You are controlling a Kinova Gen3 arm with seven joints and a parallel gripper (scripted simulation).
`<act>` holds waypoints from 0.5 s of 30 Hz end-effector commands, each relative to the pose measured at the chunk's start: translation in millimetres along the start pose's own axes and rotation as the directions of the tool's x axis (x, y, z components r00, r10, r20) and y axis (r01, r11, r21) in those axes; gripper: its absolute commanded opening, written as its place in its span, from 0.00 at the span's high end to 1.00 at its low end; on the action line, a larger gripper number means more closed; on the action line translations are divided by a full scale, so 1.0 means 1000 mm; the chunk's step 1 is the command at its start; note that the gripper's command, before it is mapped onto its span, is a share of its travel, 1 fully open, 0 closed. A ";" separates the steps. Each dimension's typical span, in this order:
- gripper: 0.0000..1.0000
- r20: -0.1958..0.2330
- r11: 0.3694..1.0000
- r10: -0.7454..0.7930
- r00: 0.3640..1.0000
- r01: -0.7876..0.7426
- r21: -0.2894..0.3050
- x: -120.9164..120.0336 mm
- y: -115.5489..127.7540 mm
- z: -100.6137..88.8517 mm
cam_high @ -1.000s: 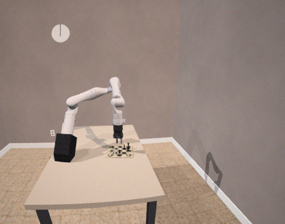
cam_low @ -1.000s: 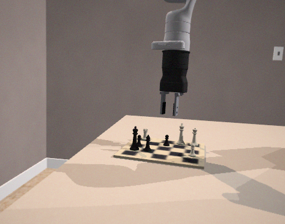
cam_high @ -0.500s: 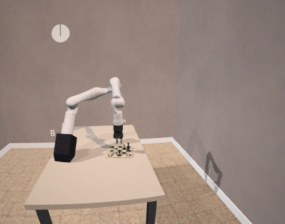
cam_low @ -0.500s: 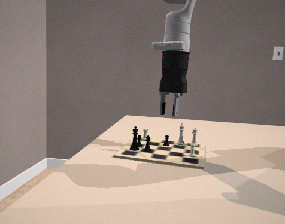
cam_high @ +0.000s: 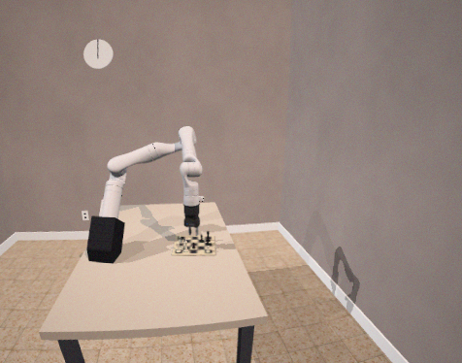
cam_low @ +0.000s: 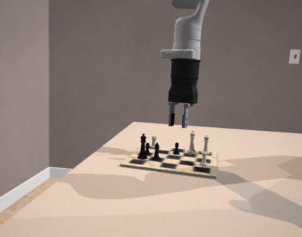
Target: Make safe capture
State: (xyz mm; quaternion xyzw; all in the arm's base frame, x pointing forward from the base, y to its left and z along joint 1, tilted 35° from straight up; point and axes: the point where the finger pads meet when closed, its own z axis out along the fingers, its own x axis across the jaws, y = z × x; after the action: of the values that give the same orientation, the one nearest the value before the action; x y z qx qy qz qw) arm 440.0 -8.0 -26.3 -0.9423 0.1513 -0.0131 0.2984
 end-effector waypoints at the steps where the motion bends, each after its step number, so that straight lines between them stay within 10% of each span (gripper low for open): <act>1: 0.32 0.003 1.000 0.001 1.000 -0.001 -0.001 -0.001 0.001 0.004; 15: 0.32 0.003 1.000 0.001 1.000 -0.001 -0.001 -0.001 0.000 0.023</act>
State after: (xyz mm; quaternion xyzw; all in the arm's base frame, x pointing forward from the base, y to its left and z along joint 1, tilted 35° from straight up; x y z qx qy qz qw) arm 442.5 3.5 -42.9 -0.9423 0.1513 -0.0130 0.2985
